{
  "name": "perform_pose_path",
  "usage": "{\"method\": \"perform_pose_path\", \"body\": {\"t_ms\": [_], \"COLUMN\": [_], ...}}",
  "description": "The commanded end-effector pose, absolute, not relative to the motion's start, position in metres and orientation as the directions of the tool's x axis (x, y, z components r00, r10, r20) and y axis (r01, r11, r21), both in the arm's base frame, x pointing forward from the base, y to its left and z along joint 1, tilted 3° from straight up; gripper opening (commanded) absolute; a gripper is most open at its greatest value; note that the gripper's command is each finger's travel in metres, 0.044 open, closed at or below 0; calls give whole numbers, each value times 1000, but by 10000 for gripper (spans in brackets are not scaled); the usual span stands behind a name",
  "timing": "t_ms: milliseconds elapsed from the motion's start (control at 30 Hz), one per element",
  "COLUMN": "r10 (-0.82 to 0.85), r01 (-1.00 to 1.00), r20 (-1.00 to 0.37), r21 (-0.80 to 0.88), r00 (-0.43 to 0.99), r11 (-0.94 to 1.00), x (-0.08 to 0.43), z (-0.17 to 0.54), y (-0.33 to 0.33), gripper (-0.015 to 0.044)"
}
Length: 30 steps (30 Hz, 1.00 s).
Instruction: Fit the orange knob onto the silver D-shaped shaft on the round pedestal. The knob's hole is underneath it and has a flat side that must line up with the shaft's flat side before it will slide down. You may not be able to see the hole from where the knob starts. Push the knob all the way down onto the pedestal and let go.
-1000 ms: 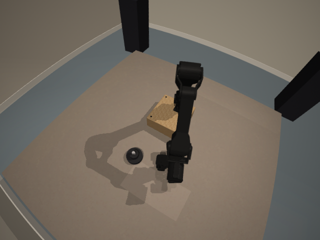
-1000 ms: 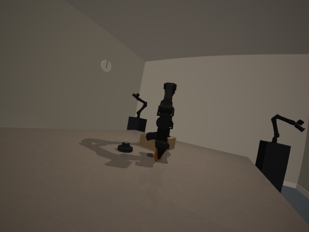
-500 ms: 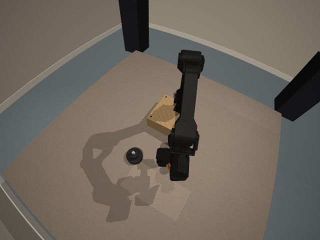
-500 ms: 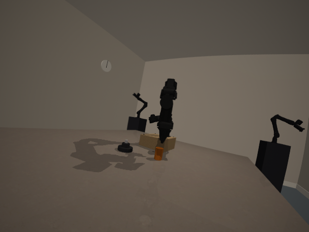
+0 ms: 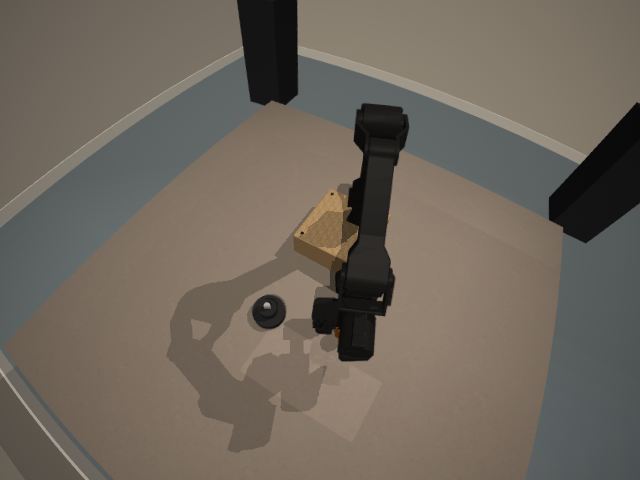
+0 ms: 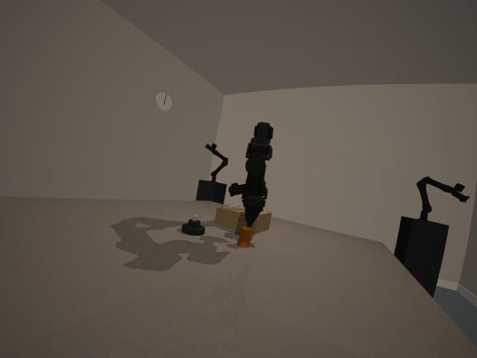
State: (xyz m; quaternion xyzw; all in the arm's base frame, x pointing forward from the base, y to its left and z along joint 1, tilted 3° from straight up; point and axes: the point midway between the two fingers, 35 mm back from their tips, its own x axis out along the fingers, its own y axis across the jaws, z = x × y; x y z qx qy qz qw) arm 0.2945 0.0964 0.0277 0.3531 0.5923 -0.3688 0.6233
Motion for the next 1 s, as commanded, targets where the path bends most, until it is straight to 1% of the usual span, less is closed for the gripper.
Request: {"method": "perform_pose_path", "body": {"t_ms": [0, 967], "r10": [-46, -46], "r01": [878, 878], "r20": [-999, -999], "r21": [-2, -2], "r00": [23, 23], "r11": [479, 479], "x": [295, 296], "z": [21, -26], "y": [96, 94], "gripper": [440, 440]}}
